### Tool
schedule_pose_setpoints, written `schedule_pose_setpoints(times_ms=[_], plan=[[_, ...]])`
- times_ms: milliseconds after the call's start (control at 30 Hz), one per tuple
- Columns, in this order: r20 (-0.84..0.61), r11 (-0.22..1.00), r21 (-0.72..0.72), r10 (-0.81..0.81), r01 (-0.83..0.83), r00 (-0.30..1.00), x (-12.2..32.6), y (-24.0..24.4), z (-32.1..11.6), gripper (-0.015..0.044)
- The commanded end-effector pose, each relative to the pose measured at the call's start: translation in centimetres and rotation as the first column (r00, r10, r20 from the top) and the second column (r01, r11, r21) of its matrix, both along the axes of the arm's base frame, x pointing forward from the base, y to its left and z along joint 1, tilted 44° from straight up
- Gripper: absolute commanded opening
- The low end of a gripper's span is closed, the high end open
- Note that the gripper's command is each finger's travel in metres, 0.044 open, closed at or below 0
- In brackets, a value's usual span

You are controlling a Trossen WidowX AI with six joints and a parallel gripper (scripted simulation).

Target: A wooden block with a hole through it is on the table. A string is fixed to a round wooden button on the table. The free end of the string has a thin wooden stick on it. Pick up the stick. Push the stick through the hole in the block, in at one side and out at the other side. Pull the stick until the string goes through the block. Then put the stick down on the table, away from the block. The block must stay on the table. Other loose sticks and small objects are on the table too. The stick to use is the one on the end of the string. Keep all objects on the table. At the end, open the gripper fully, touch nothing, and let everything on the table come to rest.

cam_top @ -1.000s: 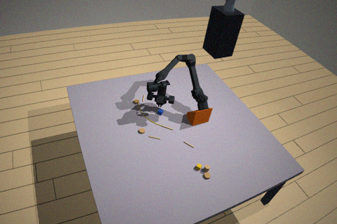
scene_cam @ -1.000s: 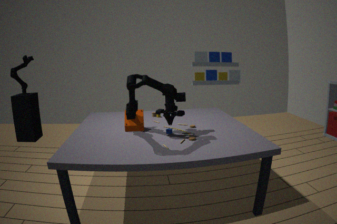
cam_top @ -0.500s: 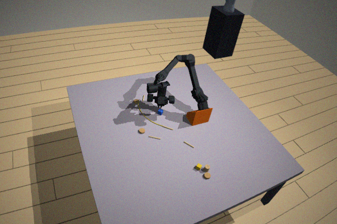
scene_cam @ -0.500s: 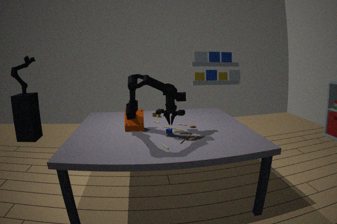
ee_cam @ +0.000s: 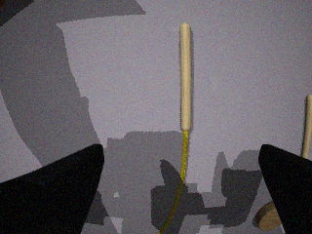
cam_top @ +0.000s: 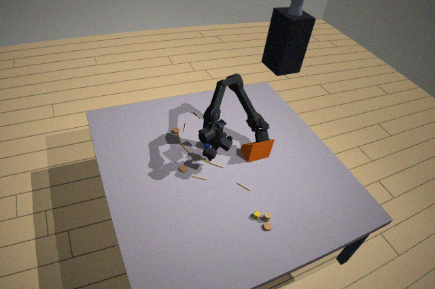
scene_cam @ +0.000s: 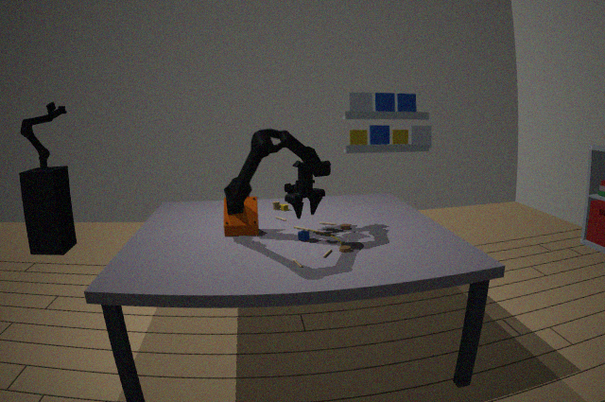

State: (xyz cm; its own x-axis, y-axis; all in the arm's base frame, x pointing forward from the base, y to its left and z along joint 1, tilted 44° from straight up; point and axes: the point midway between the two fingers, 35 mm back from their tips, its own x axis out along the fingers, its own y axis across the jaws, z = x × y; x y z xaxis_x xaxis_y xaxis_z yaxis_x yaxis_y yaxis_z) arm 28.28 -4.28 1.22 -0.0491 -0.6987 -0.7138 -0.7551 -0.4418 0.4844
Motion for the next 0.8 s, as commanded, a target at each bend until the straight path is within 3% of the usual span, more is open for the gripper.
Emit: schedule_pose_setpoints(times_ms=[0,33,433,767], plan=[[-0.018,0.999,0.007,0.032,-0.032,0.999,0.41,0.33,-0.06,0.044],[-0.018,0.999,0.007,0.032,-0.032,0.999,0.41,0.33,-0.06,0.044],[-0.018,0.999,0.007,0.032,-0.032,0.999,0.41,0.33,-0.06,0.0125],[-0.018,0.999,0.007,0.032,-0.032,0.999,0.41,0.27,-0.12,0.0122]])
